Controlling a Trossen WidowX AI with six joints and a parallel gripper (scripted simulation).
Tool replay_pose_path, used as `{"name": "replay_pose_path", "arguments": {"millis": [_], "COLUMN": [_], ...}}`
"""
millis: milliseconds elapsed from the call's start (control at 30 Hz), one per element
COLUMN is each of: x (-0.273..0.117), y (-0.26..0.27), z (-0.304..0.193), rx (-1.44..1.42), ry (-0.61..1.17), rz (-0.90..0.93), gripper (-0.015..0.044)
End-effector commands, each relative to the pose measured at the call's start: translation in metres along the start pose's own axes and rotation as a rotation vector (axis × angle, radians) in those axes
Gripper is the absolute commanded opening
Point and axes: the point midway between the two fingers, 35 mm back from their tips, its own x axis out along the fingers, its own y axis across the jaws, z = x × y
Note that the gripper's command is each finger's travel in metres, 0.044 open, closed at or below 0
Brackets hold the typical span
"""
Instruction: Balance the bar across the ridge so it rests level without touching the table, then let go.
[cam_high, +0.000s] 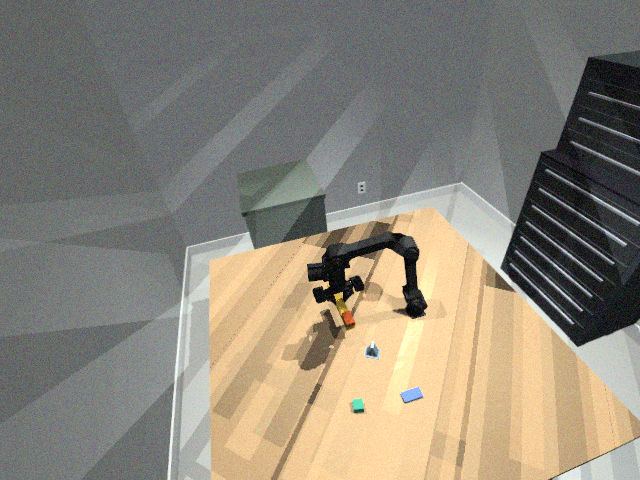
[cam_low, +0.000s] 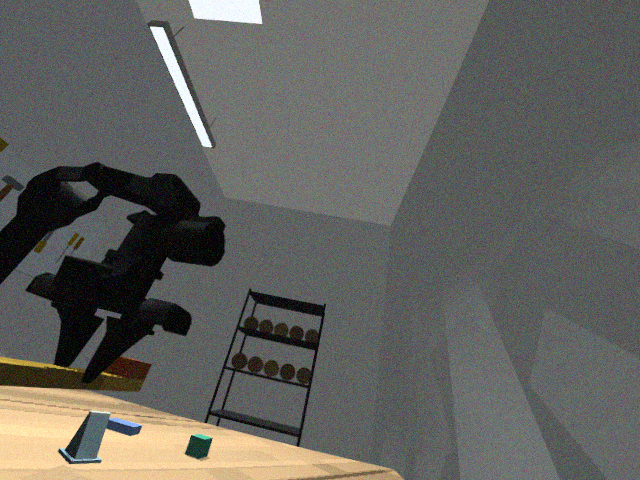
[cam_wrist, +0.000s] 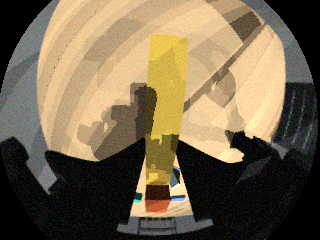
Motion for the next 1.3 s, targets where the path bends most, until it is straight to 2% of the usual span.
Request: {"name": "replay_pose_path", "arguments": {"millis": [0, 1267], "x": [-0.001, -0.002], "y": [-0.002, -0.007], "z": [-0.007, -0.069], "rx": [-0.141, -1.658], "ry": [0.006, 0.007], "rz": [0.004, 0.012], "gripper": [0.0000, 0.0000]}}
